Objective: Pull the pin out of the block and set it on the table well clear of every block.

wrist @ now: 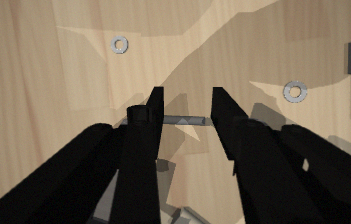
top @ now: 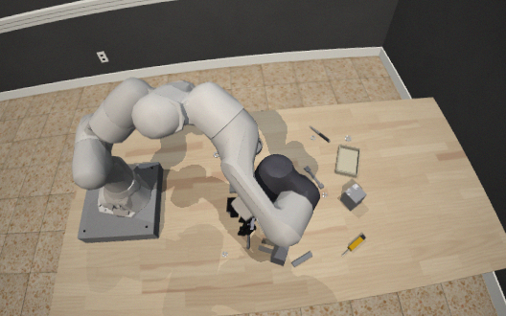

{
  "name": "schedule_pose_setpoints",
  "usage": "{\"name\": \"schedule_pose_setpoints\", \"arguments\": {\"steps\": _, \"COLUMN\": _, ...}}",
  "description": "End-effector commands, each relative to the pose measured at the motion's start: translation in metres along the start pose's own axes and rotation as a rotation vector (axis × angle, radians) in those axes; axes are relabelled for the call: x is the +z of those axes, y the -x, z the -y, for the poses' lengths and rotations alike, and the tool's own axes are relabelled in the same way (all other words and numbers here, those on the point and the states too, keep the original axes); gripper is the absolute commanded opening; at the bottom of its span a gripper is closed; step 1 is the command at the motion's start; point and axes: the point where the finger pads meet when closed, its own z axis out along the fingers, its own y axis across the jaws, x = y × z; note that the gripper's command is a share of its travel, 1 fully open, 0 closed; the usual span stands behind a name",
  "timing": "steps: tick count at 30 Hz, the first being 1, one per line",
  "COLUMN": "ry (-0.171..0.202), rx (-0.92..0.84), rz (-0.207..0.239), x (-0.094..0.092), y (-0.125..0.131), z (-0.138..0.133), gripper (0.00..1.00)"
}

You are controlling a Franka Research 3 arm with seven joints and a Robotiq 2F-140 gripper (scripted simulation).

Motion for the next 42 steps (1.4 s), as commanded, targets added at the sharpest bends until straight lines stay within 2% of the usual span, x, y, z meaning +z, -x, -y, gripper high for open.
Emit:
{"name": "schedule_pose_setpoints", "arguments": {"steps": 1, "ry": -0.008, "rx": -0.019, "rz": 0.008, "x": -0.0007, "y": 0.0018, "z": 0.0002, "gripper": 0.34}}
{"name": "schedule_pose_setpoints", "arguments": {"steps": 42, "ry": -0.02, "rx": -0.04, "rz": 0.018, "x": -0.0014, "y": 0.0049, "z": -0.0026, "gripper": 0.34}}
